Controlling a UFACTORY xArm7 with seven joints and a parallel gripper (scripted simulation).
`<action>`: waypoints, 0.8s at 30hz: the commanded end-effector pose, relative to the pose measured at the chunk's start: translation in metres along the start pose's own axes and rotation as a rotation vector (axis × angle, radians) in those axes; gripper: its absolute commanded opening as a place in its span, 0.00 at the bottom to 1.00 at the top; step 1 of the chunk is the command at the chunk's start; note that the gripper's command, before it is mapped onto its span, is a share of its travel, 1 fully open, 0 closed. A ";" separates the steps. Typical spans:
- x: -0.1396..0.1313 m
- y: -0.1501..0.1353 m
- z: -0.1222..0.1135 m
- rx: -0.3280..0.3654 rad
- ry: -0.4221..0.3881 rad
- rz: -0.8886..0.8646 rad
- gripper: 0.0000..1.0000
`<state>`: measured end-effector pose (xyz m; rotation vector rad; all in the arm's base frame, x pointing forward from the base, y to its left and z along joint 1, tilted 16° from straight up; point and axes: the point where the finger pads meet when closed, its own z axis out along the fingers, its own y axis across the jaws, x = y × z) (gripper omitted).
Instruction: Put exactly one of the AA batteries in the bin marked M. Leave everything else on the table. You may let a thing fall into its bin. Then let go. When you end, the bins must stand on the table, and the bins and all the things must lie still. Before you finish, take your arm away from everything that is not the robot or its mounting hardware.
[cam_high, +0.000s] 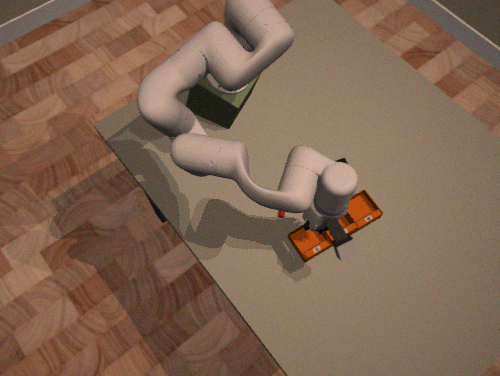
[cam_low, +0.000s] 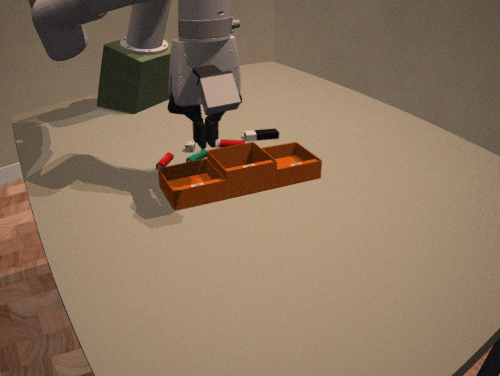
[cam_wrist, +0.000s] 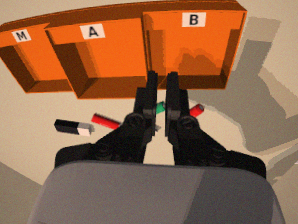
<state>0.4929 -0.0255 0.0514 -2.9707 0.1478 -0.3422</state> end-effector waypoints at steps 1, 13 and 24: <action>-0.003 -0.026 -0.002 -0.001 0.004 0.000 0.07; -0.008 -0.052 -0.002 -0.001 0.004 0.000 0.07; -0.008 -0.052 0.025 -0.001 0.004 0.000 0.07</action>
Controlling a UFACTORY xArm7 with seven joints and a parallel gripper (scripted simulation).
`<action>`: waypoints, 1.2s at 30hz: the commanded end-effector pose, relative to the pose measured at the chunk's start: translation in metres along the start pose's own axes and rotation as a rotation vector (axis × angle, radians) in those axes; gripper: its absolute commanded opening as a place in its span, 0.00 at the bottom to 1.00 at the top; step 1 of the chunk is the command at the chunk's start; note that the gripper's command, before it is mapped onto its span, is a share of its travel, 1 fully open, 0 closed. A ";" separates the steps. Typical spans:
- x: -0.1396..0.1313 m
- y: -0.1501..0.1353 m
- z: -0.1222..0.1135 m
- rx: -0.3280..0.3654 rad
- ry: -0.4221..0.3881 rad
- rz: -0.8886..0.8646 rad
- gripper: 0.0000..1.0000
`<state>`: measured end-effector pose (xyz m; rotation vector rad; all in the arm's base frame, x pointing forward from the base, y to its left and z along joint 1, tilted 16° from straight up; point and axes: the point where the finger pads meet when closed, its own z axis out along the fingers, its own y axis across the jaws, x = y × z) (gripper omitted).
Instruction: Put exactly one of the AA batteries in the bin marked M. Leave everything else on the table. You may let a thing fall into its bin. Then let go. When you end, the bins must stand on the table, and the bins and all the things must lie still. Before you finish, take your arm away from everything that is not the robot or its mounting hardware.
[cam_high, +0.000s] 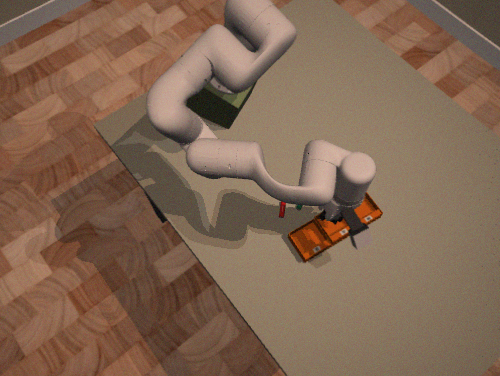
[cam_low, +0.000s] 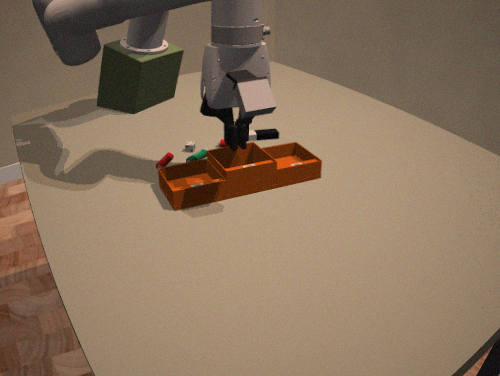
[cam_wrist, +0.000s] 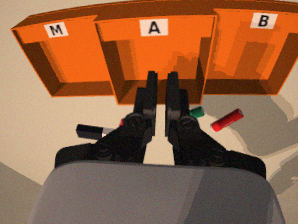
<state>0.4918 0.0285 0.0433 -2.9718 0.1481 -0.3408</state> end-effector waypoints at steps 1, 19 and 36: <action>0.001 0.000 0.013 0.001 0.004 0.000 0.07; 0.001 0.000 0.043 0.001 0.004 0.000 0.07; 0.001 0.000 0.043 0.001 0.005 0.000 0.07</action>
